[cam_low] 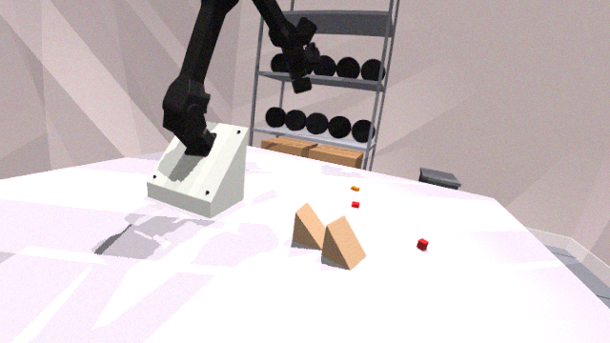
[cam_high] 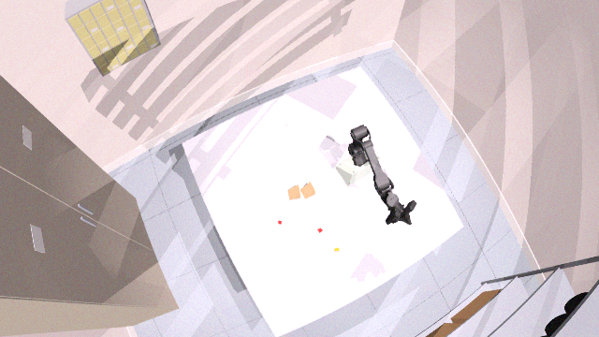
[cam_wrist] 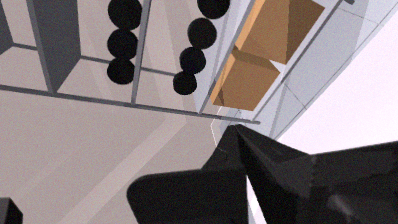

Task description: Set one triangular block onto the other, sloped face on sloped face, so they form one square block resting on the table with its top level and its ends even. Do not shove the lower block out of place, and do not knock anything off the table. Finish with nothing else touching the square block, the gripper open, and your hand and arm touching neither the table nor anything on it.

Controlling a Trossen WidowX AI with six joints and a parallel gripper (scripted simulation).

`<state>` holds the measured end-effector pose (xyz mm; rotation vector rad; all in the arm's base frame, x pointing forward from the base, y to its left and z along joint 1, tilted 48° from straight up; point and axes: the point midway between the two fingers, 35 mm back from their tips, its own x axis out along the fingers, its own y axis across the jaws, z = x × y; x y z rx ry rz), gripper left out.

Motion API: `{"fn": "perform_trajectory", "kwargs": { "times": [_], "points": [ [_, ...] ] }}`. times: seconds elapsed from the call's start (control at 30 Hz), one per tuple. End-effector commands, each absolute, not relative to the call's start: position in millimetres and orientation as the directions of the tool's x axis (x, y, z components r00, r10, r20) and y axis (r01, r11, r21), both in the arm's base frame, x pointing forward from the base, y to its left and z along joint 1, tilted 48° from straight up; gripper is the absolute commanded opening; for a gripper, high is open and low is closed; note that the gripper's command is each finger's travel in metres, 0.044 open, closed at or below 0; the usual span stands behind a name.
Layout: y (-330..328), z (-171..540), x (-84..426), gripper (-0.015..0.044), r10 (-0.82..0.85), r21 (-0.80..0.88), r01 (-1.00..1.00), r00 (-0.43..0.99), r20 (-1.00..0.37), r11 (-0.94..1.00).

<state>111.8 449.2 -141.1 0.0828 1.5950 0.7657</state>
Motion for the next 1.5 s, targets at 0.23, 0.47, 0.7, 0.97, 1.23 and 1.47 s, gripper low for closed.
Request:
{"fn": "perform_trajectory", "kwargs": {
  "times": [0.23,0.47,0.7,0.97,1.23,1.47],
  "points": [
    [339,-122,281,0.0000,0.187,0.085,-0.518,0.148,-0.971,0.851],
    [234,-99,350,0.0000,-0.088,-0.202,-0.569,0.223,-0.971,0.797],
    [117,-67,385,0.0000,-0.364,-0.388,-0.657,0.182,-0.914,0.647],
    [-20,-15,389,0.0000,-0.647,-0.380,-0.827,0.026,-0.762,0.415],
    [-76,11,379,0.0000,-0.735,-0.279,-0.899,-0.068,-0.674,0.338],
    [-78,9,379,0.0000,-0.735,-0.279,-0.899,-0.067,-0.674,0.338]
  ]
}}
